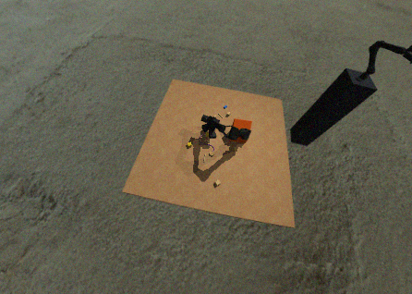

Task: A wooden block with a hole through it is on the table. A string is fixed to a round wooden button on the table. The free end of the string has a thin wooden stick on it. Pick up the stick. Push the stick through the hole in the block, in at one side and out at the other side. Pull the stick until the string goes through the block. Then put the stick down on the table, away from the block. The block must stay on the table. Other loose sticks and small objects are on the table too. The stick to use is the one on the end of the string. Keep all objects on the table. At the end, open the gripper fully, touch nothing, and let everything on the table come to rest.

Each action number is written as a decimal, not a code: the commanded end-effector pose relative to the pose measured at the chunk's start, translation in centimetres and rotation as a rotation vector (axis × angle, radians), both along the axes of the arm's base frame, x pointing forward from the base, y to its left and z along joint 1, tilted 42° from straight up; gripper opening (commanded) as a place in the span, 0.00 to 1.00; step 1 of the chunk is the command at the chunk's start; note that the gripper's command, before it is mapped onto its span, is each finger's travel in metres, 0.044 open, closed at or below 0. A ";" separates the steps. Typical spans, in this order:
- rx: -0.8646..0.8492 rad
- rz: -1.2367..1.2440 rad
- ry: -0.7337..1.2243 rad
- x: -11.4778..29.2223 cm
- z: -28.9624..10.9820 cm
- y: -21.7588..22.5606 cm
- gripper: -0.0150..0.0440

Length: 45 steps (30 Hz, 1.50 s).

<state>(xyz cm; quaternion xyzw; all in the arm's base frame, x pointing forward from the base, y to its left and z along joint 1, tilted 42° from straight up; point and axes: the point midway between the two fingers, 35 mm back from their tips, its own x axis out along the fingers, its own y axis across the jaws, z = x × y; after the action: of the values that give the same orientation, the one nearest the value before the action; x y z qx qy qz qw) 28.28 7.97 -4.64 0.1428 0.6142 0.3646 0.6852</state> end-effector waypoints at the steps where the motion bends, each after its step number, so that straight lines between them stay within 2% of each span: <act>1: -0.001 0.013 0.007 -0.2 -0.2 0.4 0.36; 6: -0.001 0.013 0.007 -0.2 -0.2 0.4 0.31; 8: -0.001 0.013 0.007 -0.2 -0.2 0.4 0.25; 45: -0.001 0.013 0.007 -0.2 -0.2 0.4 0.25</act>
<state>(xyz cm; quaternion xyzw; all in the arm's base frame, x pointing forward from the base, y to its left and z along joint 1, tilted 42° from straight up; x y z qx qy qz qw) 28.28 7.84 -4.69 0.1426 0.6151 0.3624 0.6855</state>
